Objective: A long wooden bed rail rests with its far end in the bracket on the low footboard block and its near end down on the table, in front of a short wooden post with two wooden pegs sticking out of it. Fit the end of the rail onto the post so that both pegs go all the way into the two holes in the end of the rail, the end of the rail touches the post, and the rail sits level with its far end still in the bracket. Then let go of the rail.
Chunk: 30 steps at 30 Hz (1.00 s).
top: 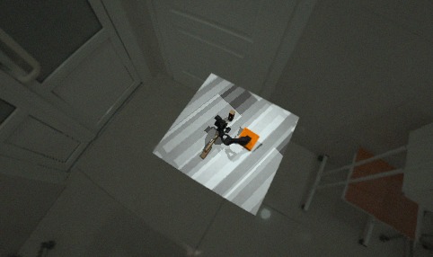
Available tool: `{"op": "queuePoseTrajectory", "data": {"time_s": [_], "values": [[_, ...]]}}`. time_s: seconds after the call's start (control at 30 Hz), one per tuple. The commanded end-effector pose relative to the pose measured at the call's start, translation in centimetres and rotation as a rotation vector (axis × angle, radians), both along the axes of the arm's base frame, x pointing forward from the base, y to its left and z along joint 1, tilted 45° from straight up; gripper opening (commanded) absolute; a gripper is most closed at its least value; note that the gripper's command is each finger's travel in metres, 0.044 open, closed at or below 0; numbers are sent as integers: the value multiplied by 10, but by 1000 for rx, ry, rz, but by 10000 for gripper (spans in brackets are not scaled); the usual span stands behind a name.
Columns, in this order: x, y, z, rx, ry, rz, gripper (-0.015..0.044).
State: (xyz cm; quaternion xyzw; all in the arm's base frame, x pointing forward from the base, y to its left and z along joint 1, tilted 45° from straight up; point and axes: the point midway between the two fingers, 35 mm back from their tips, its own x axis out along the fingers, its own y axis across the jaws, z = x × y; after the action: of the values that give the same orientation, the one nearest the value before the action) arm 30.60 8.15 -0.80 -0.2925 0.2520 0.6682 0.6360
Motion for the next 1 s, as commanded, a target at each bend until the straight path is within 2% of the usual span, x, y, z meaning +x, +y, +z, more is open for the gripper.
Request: {"op": "queuePoseTrajectory", "data": {"time_s": [0.0,0.27,0.73,0.97], "values": [[-3,6,-6,5,11,-2,440],[-5,13,-13,7,11,-2,440],[-5,13,-13,7,11,-2,72],[-5,13,-13,7,11,-2,26]]}}
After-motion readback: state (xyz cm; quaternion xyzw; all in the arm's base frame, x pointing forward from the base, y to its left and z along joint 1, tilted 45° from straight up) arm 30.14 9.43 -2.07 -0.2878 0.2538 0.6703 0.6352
